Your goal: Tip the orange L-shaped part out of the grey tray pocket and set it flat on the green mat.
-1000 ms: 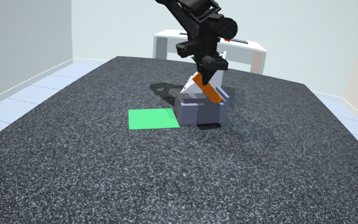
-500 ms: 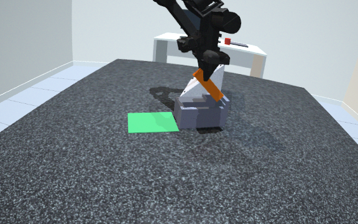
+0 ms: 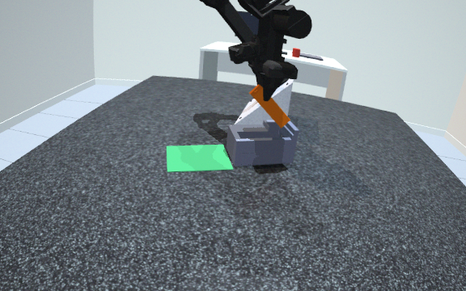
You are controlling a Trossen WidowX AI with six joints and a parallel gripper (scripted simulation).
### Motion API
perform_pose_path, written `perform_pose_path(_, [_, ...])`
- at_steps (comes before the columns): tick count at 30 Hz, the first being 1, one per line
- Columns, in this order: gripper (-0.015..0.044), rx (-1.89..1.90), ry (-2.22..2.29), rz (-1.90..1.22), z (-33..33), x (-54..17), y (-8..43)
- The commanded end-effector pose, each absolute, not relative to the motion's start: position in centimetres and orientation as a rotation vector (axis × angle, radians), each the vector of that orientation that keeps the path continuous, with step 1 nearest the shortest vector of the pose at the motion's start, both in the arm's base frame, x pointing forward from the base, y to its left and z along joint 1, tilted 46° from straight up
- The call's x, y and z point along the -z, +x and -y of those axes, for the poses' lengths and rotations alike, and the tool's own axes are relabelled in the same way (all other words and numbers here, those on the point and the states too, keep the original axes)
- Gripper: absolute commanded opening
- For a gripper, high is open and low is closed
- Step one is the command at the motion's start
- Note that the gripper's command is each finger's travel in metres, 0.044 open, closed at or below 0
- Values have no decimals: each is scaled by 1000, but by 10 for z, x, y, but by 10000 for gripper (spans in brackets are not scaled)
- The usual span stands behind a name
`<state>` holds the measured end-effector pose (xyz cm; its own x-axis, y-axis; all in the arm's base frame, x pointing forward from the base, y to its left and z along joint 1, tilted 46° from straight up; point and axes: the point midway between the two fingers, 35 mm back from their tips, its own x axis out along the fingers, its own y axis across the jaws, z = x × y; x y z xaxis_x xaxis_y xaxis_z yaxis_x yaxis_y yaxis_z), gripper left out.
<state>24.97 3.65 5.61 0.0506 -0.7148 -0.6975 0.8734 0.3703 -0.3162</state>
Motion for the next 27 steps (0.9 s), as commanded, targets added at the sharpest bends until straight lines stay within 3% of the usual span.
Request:
perform_pose_path(1, [0, 1225, 220, -904, -26, -66, 257])
perform_pose_path(27, [0, 1227, 218, -898, 59, -158, 310])
